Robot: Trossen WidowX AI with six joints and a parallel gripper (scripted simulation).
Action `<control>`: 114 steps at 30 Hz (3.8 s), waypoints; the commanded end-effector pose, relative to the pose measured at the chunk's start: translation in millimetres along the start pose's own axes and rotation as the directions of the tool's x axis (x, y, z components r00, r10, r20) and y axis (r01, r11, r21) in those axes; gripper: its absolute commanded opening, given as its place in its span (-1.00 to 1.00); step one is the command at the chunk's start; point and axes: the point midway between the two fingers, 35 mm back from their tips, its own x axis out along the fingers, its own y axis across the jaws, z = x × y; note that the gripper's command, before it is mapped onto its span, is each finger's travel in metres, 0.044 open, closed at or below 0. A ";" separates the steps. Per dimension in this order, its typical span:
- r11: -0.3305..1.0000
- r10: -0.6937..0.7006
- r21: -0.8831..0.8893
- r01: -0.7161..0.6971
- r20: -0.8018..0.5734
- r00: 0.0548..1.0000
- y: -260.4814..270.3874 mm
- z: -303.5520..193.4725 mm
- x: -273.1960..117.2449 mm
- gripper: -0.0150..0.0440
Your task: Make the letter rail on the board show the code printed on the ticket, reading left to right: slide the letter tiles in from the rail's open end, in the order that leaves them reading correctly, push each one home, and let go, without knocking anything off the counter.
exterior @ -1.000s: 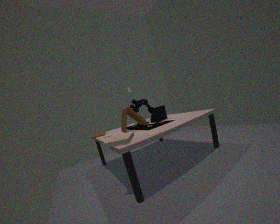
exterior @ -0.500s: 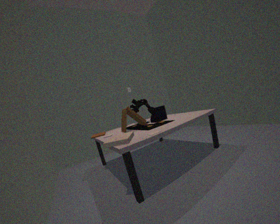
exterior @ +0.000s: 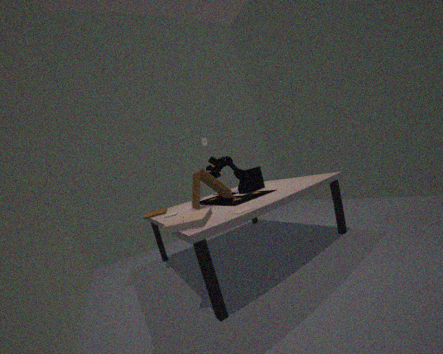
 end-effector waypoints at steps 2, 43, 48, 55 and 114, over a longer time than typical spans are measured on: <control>1.000 -0.004 0.003 0.004 -0.001 1.000 2.6 -0.3 0.2 -0.49; 1.000 -0.004 0.004 0.004 -0.001 1.000 24.3 0.4 0.2 -0.49; 1.000 -0.004 0.004 0.004 -0.001 1.000 26.9 0.4 0.2 -0.49; 1.000 -0.004 0.004 0.004 -0.001 1.000 30.5 0.4 0.2 -0.49; 1.000 0.001 0.001 -0.001 -0.001 1.000 57.7 0.2 0.1 -0.14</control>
